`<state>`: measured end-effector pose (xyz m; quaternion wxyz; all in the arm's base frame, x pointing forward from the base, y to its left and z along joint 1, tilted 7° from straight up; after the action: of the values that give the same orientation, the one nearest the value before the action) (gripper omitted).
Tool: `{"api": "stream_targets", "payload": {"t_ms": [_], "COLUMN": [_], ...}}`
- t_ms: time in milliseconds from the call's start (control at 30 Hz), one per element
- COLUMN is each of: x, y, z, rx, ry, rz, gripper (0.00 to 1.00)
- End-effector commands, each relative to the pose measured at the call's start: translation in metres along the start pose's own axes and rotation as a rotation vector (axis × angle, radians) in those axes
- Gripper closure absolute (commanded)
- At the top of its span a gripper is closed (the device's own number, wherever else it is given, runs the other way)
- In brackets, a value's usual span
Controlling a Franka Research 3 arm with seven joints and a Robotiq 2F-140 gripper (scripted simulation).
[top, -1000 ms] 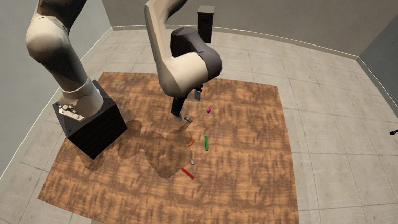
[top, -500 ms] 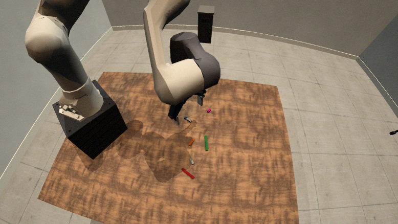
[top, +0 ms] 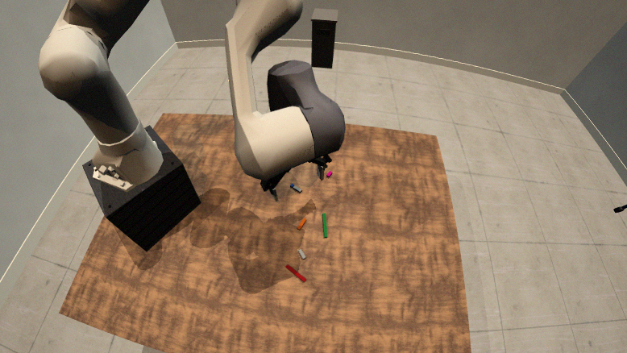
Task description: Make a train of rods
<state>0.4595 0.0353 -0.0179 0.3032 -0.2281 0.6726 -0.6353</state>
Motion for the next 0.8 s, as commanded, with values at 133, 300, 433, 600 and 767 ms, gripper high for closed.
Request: {"api": "stream_targets", "payload": {"t_ms": [133,300,433,600,767], "x": [0.001,0.007,0.011,0.015,0.019], "y": [0.000,0.002,0.003,0.005,0.006], "z": [0.006,0.015,0.020,0.026,0.032], "rx": [-0.016,-0.016,-0.015,-0.015,-0.014], "ry": [0.203,0.323,0.395,0.483,0.565], "rz": [-0.011,-0.012,-0.012,-0.012,-0.012], "gripper": [0.00,0.00,0.00,0.00,0.00]}}
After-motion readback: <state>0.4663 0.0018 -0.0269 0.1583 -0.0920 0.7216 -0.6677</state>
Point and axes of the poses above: the point where the finger pads meet when closed, its own y axis out along the fingers, its own x axis across the jaws, z = x × y, the point moved 5 cm from there along -y, back along the fingers, and after that the axes turned 12 degrees about -y, right-handed, at the moved point
